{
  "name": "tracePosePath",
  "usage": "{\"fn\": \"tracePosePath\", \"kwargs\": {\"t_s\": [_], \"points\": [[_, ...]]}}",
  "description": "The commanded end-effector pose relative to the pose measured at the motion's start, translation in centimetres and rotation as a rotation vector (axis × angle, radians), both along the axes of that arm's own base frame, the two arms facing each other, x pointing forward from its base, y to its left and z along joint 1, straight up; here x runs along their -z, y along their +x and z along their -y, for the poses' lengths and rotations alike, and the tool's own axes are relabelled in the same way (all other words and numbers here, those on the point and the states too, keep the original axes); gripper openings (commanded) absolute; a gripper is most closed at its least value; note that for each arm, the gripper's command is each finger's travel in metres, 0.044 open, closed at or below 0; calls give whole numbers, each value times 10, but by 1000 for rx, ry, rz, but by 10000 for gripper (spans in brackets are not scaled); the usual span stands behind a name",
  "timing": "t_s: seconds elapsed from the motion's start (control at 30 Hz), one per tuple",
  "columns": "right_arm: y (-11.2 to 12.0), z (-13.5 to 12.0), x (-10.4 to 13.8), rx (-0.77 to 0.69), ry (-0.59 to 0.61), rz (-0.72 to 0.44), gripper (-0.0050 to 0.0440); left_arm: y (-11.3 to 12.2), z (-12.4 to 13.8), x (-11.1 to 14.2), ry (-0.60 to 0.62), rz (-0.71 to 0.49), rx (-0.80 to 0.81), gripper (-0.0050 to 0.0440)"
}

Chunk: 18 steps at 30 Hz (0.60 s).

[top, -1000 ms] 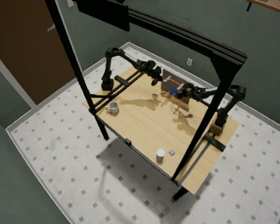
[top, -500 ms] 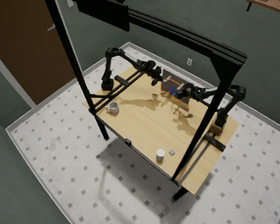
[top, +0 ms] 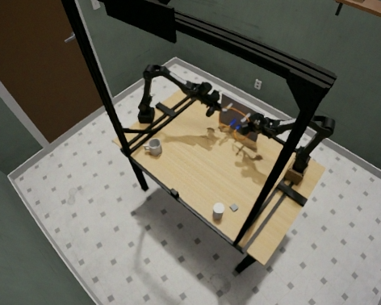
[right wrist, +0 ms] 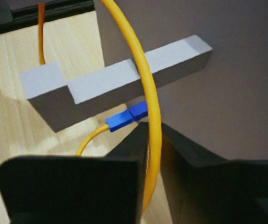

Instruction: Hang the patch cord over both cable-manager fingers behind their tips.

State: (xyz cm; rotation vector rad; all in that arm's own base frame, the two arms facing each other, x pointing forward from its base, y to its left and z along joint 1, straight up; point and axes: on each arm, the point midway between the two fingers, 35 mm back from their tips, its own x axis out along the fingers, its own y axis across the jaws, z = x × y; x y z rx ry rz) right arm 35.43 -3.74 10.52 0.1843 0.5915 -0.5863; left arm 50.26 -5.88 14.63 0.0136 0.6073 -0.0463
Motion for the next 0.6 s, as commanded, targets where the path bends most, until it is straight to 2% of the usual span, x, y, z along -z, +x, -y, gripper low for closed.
{"fn": "tracePosePath", "kwargs": {"t_s": [0.0, 0.07, 0.33, 0.57], "points": [[0, 0, -5, -4, 4, 16, 25, 1, 0, -11, -3, 24, -1, 25], [2, 0, -7, -1, 3, 21, 25, 1, 0, -11, -3, 24, -1, 25], [2, 0, -7, -1, 3, 21, 217, 1, 0, -11, -3, 24, -1, 25], [-9, -7, -15, 1, 5, 21, 220, 1, 0, -11, -3, 24, -1, 25]]}}
